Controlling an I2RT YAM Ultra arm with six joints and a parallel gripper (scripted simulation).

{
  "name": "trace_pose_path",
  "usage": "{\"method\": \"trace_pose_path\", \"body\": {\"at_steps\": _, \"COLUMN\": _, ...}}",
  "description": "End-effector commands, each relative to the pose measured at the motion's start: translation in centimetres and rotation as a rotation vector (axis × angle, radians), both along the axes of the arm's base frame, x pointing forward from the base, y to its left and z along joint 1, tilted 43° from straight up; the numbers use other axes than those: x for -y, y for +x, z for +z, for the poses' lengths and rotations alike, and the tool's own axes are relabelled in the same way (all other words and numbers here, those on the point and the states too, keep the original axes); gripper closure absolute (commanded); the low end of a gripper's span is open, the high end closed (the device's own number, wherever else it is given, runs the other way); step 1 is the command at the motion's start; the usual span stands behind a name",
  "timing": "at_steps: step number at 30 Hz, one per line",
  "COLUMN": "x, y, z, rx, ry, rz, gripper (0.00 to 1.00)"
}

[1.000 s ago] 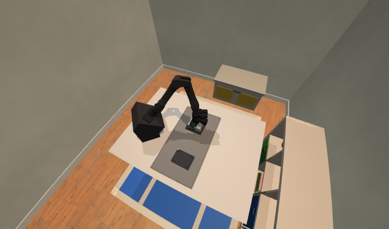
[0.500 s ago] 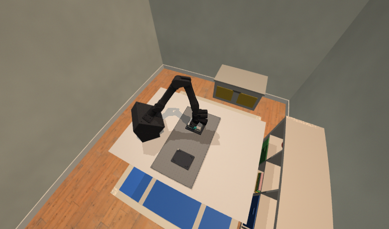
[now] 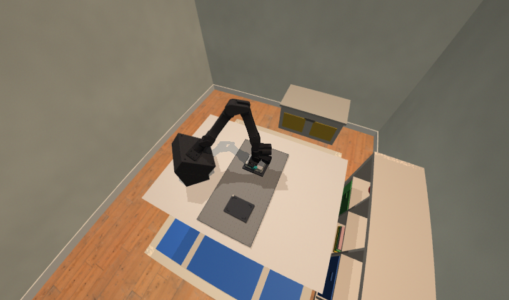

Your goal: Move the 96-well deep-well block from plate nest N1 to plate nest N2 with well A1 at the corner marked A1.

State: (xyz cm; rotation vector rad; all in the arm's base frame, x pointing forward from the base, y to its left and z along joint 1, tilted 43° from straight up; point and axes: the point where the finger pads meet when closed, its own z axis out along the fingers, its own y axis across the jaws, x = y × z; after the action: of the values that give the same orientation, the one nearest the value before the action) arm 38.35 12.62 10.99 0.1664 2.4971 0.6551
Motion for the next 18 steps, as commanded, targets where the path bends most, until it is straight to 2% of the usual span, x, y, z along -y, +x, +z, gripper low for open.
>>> {"method": "trace_pose_path", "body": {"at_steps": 1, "x": 0.07, "y": 0.19, "z": 0.37, "rx": 0.014, "ry": 0.001, "rz": -0.004, "gripper": 1.0}}
{"method": "trace_pose_path", "body": {"at_steps": 18, "x": -0.03, "y": 0.31, "z": 0.17, "rx": 0.014, "ry": 0.001, "rz": -0.004, "gripper": 1.0}}
